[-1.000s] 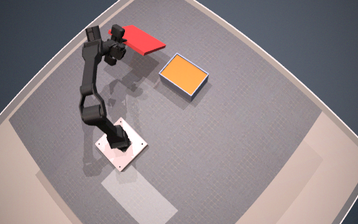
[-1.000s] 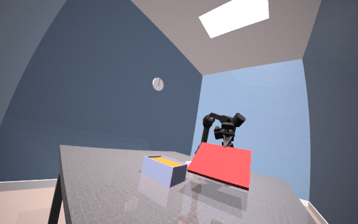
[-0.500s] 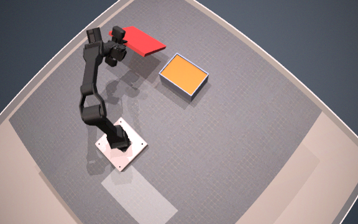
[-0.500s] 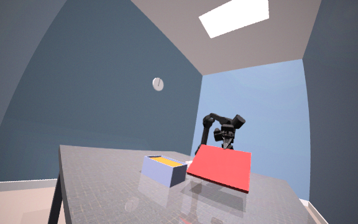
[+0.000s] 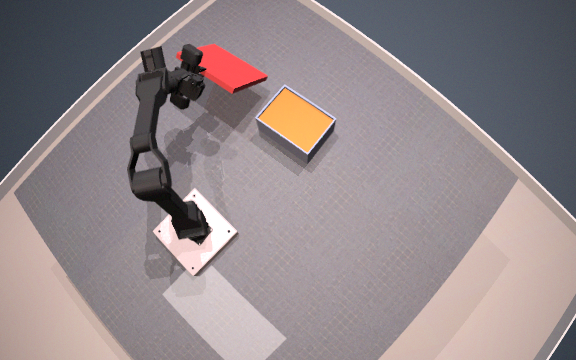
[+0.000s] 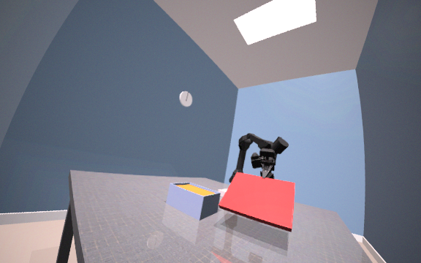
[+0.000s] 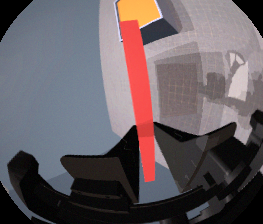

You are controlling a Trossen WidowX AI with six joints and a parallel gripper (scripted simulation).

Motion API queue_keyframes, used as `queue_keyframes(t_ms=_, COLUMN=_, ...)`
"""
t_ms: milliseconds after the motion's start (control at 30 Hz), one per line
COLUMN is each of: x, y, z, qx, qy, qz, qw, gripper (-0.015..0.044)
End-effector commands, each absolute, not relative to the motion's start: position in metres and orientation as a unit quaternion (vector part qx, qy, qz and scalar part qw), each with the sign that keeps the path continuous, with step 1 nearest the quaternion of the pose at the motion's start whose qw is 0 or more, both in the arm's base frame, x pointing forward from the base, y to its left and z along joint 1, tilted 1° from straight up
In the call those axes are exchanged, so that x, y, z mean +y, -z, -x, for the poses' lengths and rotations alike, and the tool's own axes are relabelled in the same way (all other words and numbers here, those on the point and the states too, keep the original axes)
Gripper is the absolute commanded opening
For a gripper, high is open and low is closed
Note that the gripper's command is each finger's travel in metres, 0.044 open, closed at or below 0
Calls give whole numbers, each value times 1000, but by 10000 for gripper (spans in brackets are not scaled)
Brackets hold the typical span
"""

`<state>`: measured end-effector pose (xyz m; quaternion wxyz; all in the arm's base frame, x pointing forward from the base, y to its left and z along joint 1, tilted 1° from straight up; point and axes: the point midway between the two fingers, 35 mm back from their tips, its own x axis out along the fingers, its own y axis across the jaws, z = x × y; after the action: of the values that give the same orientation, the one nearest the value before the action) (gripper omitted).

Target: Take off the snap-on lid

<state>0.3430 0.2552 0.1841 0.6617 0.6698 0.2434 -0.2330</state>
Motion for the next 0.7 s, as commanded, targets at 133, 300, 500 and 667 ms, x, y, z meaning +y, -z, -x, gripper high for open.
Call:
queue_keyframes(t_ms=133, x=254, y=-177, z=-344, qx=238, qy=234, qz=-672, qw=661, gripper=0)
queue_keyframes(t_ms=300, x=254, y=-173, z=-344, qx=238, qy=234, qz=-672, qw=661, gripper=0)
queue_keyframes(t_ms=500, x=254, y=-168, z=-344, qx=238, qy=234, qz=-672, qw=661, gripper=0)
queue_keyframes(t_ms=667, x=254, y=-164, z=-344, qx=238, qy=234, qz=-672, qw=661, gripper=0)
